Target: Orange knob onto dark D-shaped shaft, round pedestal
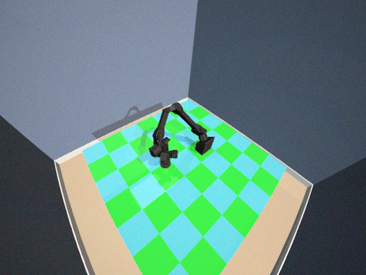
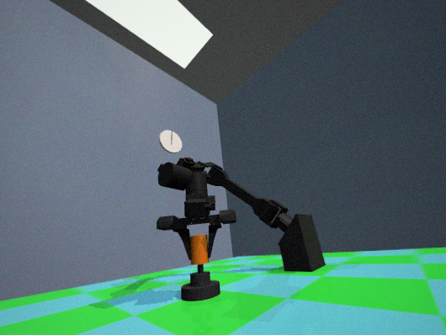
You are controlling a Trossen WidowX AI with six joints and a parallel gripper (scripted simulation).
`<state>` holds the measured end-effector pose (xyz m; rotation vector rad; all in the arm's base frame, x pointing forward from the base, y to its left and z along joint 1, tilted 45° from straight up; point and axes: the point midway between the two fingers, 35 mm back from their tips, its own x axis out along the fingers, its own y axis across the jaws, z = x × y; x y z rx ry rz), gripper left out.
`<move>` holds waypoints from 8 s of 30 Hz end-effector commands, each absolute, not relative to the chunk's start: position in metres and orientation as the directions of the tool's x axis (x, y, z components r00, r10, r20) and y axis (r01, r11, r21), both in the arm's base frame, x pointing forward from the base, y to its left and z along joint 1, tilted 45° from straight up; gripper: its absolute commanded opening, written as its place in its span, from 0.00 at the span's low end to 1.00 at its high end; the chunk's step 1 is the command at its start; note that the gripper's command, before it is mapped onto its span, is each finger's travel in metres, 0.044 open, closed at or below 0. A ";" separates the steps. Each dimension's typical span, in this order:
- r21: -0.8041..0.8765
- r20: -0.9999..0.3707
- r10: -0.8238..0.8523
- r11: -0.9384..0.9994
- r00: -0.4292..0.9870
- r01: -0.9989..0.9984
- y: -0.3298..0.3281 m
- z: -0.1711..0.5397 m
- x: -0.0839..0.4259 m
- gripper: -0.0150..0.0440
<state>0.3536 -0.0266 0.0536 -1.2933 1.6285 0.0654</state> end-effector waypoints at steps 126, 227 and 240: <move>-0.627 -0.710 -0.698 0.686 0.090 0.369 -0.026 0.058 0.355 0.25; -0.336 -0.710 -0.698 0.449 0.090 0.828 -0.028 0.057 0.358 0.25; -0.336 -0.710 -0.698 0.449 0.090 0.828 -0.029 0.054 0.357 0.25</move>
